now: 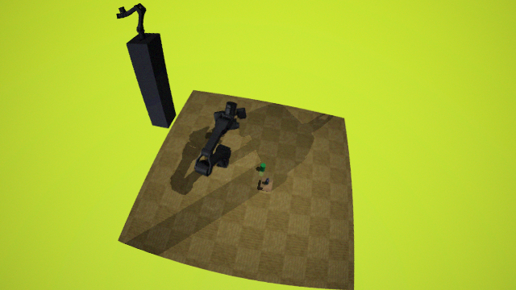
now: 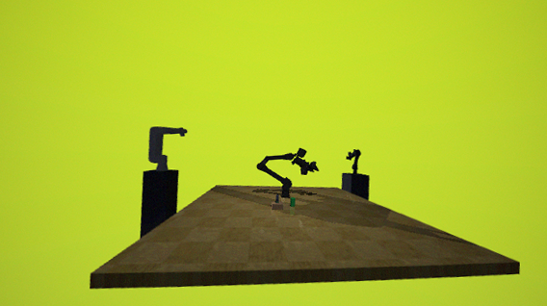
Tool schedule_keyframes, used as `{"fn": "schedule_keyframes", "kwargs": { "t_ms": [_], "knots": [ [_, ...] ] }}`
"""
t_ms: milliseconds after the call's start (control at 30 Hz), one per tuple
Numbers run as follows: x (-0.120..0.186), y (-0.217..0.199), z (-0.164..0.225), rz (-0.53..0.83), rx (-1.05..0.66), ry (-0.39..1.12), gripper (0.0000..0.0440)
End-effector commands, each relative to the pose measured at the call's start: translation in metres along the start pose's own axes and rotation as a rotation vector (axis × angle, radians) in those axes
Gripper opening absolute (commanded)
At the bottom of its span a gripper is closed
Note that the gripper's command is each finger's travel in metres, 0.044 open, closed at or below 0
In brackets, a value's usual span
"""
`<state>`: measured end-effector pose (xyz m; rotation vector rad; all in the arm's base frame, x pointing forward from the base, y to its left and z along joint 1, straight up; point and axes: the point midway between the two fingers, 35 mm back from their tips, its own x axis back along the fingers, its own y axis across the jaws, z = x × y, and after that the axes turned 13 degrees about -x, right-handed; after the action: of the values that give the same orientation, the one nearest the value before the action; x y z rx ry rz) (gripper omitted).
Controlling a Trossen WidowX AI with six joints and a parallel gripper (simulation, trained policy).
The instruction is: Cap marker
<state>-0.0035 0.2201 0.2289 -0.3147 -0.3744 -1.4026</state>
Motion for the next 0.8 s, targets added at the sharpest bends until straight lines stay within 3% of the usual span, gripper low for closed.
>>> {"fn": "schedule_keyframes", "kwargs": {
  "t_ms": [0,767],
  "knots": [
    [0.0,0.005,-0.004,-0.009,-0.012,-0.046,0.0326],
    [0.008,0.035,-0.028,-0.069,-0.105,-0.26,0.0326]
  ]
}}
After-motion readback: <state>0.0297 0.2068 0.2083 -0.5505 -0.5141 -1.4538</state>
